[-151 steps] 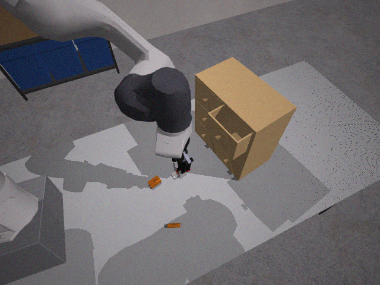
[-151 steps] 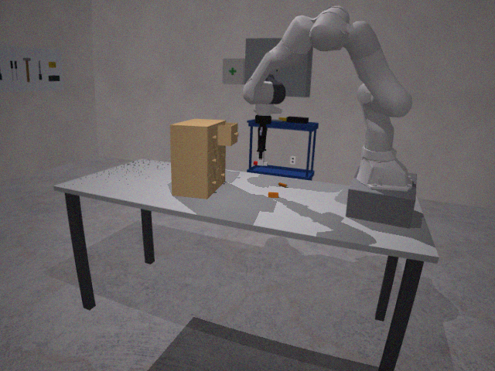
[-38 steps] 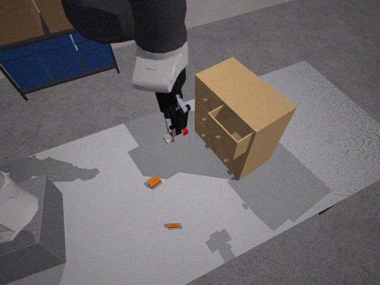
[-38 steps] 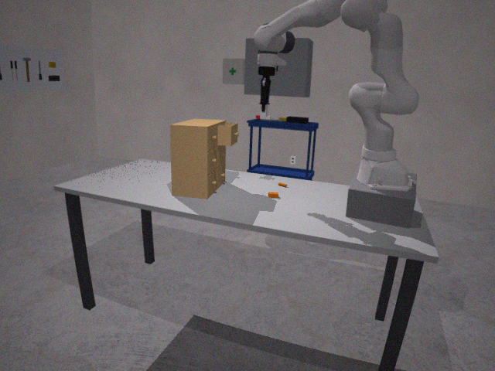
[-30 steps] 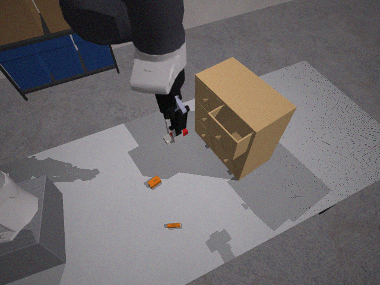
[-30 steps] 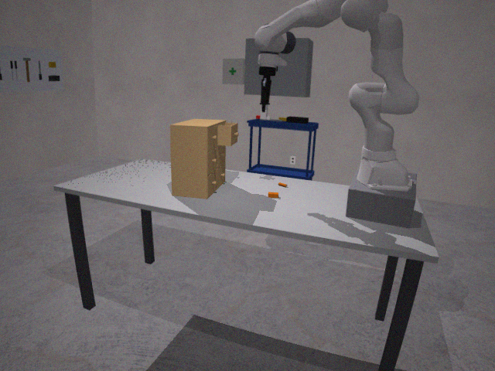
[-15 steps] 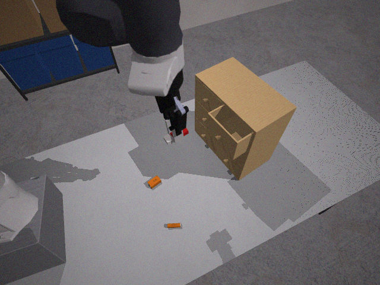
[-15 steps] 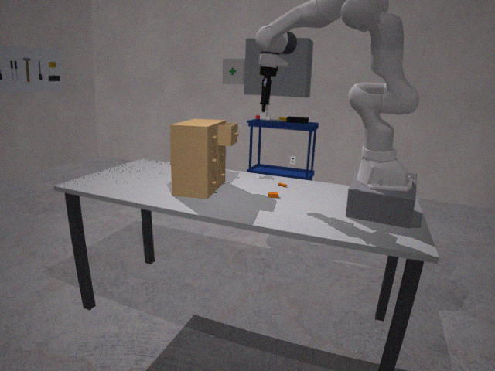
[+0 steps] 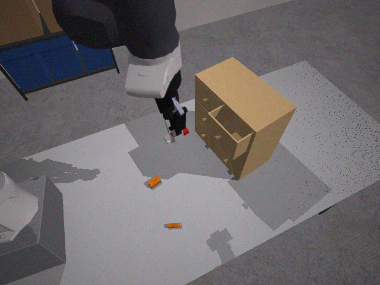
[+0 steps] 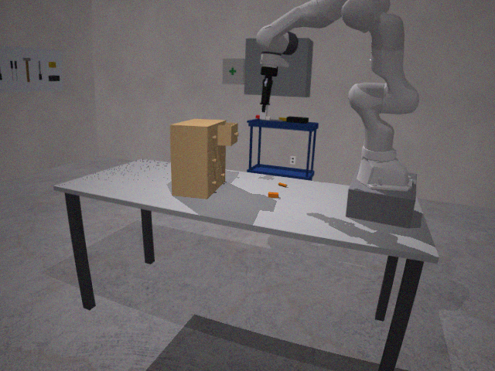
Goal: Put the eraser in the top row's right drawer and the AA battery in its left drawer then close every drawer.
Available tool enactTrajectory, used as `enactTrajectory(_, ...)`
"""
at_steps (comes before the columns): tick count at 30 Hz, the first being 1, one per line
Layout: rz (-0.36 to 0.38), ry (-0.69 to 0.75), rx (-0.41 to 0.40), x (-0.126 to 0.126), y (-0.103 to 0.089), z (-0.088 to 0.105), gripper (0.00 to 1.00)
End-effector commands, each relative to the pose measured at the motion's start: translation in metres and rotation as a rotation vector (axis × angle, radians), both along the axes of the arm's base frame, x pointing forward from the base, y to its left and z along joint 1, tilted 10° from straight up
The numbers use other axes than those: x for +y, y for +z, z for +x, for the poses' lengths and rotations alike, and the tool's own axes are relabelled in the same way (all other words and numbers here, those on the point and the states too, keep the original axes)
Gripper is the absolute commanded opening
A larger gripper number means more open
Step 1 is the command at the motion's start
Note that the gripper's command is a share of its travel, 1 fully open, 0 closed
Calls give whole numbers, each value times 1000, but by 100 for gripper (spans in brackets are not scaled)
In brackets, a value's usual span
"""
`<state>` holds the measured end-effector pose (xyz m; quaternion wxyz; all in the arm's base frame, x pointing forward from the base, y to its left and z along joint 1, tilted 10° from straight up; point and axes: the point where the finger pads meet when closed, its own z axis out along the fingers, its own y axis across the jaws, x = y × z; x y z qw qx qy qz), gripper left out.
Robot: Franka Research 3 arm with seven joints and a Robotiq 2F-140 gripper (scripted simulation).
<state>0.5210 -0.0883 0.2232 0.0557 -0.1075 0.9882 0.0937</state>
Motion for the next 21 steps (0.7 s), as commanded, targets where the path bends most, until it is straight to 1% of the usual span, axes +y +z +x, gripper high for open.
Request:
enactTrajectory(1, -1, 8, -8, 0, 0, 1, 11)
enactTrajectory(4, -1, 8, -8, 0, 0, 1, 11)
enactTrajectory(5, 7, 5, -41, 1, 1, 2, 11)
enactTrajectory(21, 7, 5, -41, 1, 1, 2, 11)
